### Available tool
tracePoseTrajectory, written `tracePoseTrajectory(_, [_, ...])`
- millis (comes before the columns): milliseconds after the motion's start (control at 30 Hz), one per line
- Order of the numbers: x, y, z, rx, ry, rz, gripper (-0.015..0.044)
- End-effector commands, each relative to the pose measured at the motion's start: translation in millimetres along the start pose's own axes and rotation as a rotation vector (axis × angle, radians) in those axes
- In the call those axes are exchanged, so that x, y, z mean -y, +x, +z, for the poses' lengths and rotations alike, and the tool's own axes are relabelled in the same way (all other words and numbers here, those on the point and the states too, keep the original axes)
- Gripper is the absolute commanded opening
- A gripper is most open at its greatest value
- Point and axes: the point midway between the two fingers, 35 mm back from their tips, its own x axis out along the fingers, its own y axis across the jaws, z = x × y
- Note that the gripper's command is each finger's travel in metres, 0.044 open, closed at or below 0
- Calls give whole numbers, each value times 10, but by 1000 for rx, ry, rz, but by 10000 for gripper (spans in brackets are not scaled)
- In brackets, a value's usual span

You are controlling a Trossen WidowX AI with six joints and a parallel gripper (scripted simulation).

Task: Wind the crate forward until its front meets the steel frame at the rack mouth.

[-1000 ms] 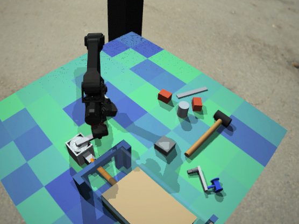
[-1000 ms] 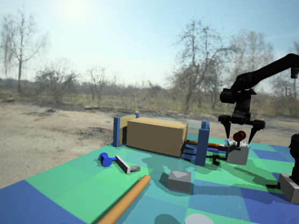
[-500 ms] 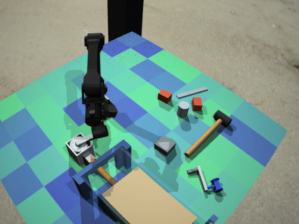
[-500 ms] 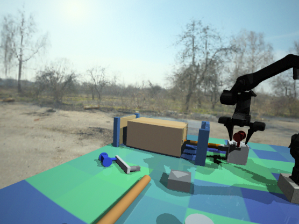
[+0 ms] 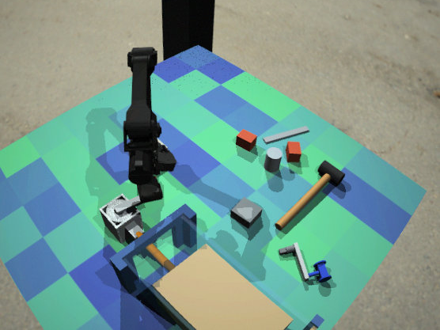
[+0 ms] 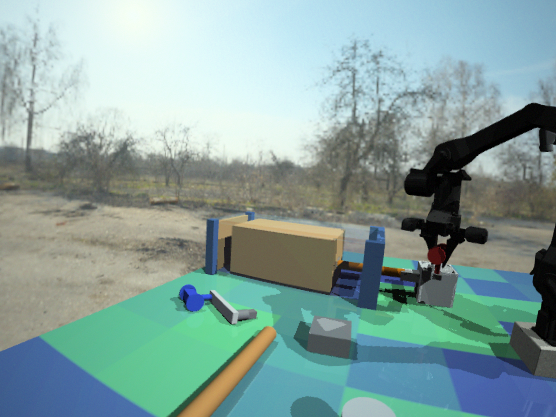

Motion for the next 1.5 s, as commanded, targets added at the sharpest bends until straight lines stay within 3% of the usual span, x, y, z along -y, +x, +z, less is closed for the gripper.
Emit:
tracePoseTrajectory(0, [6,-2,-1,0,0,-3,0])
tracePoseTrajectory(1467, [-336,41,-163,-5,3,8,0])
